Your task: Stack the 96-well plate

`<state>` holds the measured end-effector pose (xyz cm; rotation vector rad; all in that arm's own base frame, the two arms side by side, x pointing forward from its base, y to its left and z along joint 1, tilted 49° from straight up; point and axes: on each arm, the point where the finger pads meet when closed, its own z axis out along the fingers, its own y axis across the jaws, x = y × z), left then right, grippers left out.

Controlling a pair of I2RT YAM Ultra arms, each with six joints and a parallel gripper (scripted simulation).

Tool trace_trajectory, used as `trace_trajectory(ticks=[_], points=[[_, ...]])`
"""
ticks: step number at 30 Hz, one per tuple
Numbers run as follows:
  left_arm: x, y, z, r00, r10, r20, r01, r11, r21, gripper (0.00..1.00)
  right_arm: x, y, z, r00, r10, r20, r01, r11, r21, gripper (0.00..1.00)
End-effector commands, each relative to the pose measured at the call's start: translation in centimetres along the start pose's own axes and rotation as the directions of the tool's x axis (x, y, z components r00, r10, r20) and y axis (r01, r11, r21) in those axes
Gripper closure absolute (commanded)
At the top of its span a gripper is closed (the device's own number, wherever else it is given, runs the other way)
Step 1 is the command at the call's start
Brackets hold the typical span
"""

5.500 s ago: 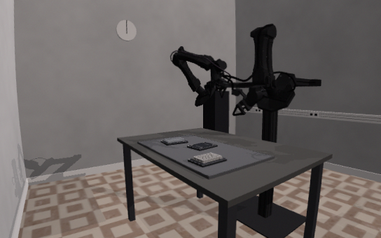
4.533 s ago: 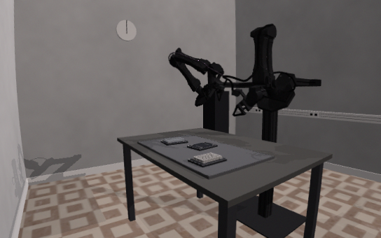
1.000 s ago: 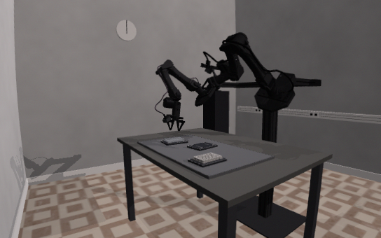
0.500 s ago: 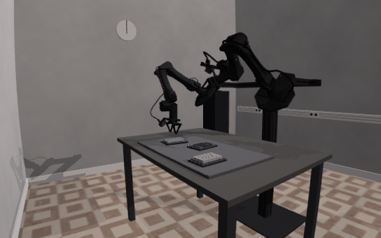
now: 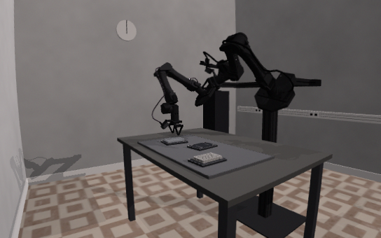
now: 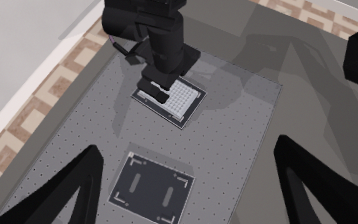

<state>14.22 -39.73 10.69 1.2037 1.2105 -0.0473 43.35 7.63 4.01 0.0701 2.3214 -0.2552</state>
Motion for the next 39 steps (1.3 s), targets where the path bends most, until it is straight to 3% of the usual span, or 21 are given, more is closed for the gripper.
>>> trace_trajectory(ticks=[1, 29, 39], points=[[-1.1, 0.0, 0.4, 1.0, -0.014, 0.023, 0.014, 1.0, -0.007, 0.0, -1.7, 0.2, 0.4, 0.999, 0.026, 0.04, -0.026, 1.0, -0.005, 0.0], [-1.1, 0.0, 0.4, 1.0, -0.014, 0.023, 0.014, 1.0, -0.007, 0.0, -1.7, 0.4, 4.0, 0.999, 0.018, 0.039, -0.018, 1.0, -0.012, 0.0], [-1.1, 0.0, 0.4, 1.0, -0.014, 0.023, 0.014, 1.0, -0.007, 0.0, -1.9, 0.5, 3.9, 0.999, 0.019, 0.045, -0.018, 1.0, -0.013, 0.0]])
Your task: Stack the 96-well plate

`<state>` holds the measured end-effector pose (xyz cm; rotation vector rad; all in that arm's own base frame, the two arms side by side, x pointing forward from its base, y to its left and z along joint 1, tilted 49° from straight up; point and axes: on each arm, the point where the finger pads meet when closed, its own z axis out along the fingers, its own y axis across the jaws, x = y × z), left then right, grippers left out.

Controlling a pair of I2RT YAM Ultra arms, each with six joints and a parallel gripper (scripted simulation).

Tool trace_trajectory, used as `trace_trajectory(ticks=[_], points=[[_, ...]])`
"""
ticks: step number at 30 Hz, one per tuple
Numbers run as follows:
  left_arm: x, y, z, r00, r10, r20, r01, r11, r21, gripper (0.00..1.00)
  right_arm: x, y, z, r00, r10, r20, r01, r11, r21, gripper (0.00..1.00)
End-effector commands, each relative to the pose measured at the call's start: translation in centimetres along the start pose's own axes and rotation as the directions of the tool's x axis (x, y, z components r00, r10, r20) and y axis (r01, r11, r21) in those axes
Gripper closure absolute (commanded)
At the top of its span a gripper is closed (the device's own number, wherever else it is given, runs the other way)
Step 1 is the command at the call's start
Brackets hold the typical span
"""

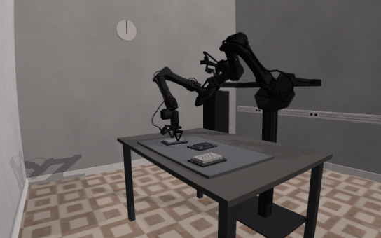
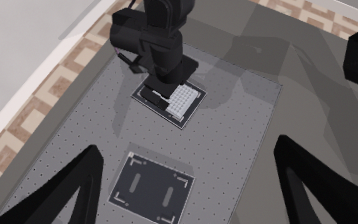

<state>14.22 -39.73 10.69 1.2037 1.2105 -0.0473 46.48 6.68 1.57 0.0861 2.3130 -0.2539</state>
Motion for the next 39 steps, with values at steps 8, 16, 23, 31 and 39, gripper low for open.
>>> trace_trajectory(ticks=[8, 16, 23, 31, 39], points=[[-1.1, 0.0, 0.4, 1.0, -0.014, 0.023, 0.014, 1.0, -0.007, 0.0, -1.0, 0.5, -0.2, 1.0, 0.003, 0.03, -0.002, 1.0, -0.015, 0.1], [-1.1, 0.0, 0.4, 1.0, -0.014, 0.023, 0.014, 1.0, -0.007, 0.0, -1.0, 0.4, -0.3, 0.999, 0.006, 0.034, -0.005, 1.0, -0.013, 0.2], [-1.1, 0.0, 0.4, 1.0, -0.014, 0.023, 0.014, 1.0, -0.007, 0.0, -0.3, 0.2, -1.2, 1.0, 0.005, 0.022, -0.005, 1.0, -0.006, 0.21], [-1.1, 0.0, 0.4, 1.0, -0.014, 0.023, 0.014, 1.0, -0.007, 0.0, -0.2, 0.1, -4.4, 1.0, 0.011, 0.024, -0.011, 1.0, -0.003, 0.21], [-1.1, 0.0, 0.4, 1.0, -0.014, 0.023, 0.014, 1.0, -0.007, 0.0, 1.2, 3.2, -4.1, 0.995, 0.094, 0.042, -0.096, 0.994, 0.054, 0.21]])
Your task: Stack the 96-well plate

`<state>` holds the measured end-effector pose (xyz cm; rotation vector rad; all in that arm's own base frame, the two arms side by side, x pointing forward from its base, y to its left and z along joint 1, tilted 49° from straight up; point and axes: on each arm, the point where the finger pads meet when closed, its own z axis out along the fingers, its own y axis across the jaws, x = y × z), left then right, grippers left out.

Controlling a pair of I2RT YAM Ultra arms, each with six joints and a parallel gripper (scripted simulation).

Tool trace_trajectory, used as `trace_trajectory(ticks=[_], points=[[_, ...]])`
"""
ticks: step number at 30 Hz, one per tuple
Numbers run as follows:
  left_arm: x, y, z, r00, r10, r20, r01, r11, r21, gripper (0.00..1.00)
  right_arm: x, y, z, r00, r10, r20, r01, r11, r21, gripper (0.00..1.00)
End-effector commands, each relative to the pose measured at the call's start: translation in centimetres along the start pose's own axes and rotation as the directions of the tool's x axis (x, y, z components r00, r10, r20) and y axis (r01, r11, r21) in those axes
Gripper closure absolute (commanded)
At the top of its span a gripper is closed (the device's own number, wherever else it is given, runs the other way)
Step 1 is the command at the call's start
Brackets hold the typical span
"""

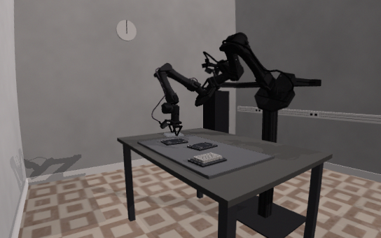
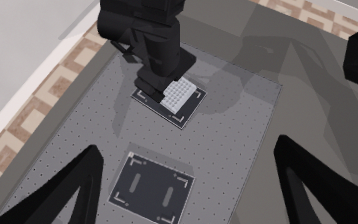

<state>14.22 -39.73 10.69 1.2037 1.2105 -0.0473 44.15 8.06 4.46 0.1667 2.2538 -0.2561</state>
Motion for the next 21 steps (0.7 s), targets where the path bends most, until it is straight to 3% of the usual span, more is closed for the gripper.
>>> trace_trajectory(ticks=[1, 10, 21], points=[[-1.1, 0.0, 0.4, 1.0, -0.014, 0.023, 0.014, 1.0, -0.007, 0.0, 2.9, 4.0, -0.4, 1.0, 0.029, -0.013, -0.028, 0.999, 0.028, 0.21], [-1.1, 0.0, 0.4, 1.0, -0.014, 0.023, 0.014, 1.0, -0.007, 0.0, 9.1, 14.4, -1.2, 0.999, -0.038, -0.037, 0.038, 0.999, -0.002, 0.21], [-1.1, 0.0, 0.4, 1.0, -0.014, 0.023, 0.014, 1.0, -0.007, 0.0, 12.3, 20.0, -1.5, 0.997, -0.066, -0.035, 0.065, 0.997, -0.032, 0.21]])
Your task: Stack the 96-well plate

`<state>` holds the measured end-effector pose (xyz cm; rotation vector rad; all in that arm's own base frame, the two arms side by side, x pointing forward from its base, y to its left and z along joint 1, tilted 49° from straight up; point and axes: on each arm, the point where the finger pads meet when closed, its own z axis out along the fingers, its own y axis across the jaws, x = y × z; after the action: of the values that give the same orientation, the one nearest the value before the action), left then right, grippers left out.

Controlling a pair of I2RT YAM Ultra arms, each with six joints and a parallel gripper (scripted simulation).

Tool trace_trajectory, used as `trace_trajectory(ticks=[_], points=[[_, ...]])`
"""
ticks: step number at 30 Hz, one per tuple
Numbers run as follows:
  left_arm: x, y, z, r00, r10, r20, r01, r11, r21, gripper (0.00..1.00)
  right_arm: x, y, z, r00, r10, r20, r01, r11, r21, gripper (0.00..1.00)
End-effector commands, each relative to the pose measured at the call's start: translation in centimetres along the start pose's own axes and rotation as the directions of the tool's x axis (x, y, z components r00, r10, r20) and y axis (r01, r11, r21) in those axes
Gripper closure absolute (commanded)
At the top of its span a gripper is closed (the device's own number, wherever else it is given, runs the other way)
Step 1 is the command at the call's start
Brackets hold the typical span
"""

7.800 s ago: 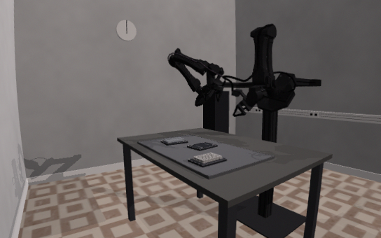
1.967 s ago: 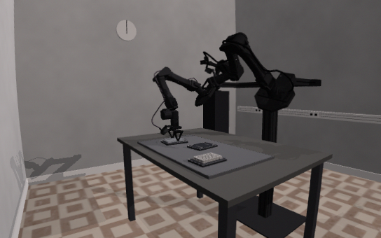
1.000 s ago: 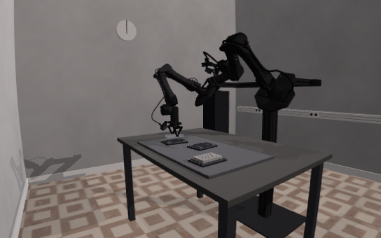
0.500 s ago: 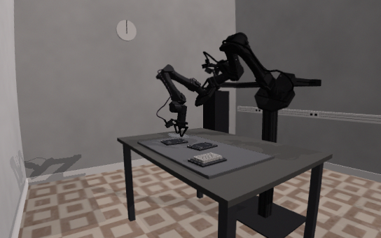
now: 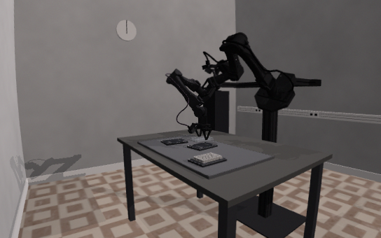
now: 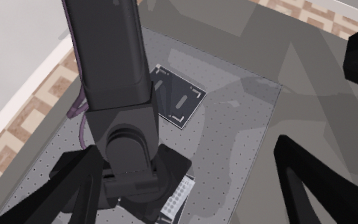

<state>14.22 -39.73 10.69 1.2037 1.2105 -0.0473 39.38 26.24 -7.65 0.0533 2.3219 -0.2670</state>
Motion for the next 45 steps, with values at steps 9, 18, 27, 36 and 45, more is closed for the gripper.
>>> trace_trajectory(ticks=[9, 18, 27, 36, 45], points=[[-1.1, 0.0, 0.4, 1.0, -0.014, 0.023, 0.014, 1.0, -0.007, 0.0, -1.0, 2.4, -1.4, 0.997, -0.08, 0.018, 0.081, 0.997, -0.012, 0.21], [-1.1, 0.0, 0.4, 1.0, -0.014, 0.023, 0.014, 1.0, -0.007, 0.0, -0.9, 2.4, -1.3, 0.982, -0.187, 0.014, 0.187, 0.982, -0.006, 0.21], [-1.1, 0.0, 0.4, 1.0, -0.014, 0.023, 0.014, 1.0, -0.007, 0.0, -1.8, 3.4, -0.3, 0.979, -0.201, 0.035, 0.202, 0.979, -0.021, 0.21], [-1.1, 0.0, 0.4, 1.0, -0.014, 0.023, 0.014, 1.0, -0.007, 0.0, -1.9, 2.9, 0.0, 0.98, -0.196, 0.027, 0.196, 0.981, 0.0, 0.21], [-1.1, 0.0, 0.4, 1.0, -0.014, 0.023, 0.014, 1.0, -0.007, 0.0, -1.5, 3.2, 0.4, 0.977, -0.209, 0.035, 0.21, 0.978, -0.018, 0.21]])
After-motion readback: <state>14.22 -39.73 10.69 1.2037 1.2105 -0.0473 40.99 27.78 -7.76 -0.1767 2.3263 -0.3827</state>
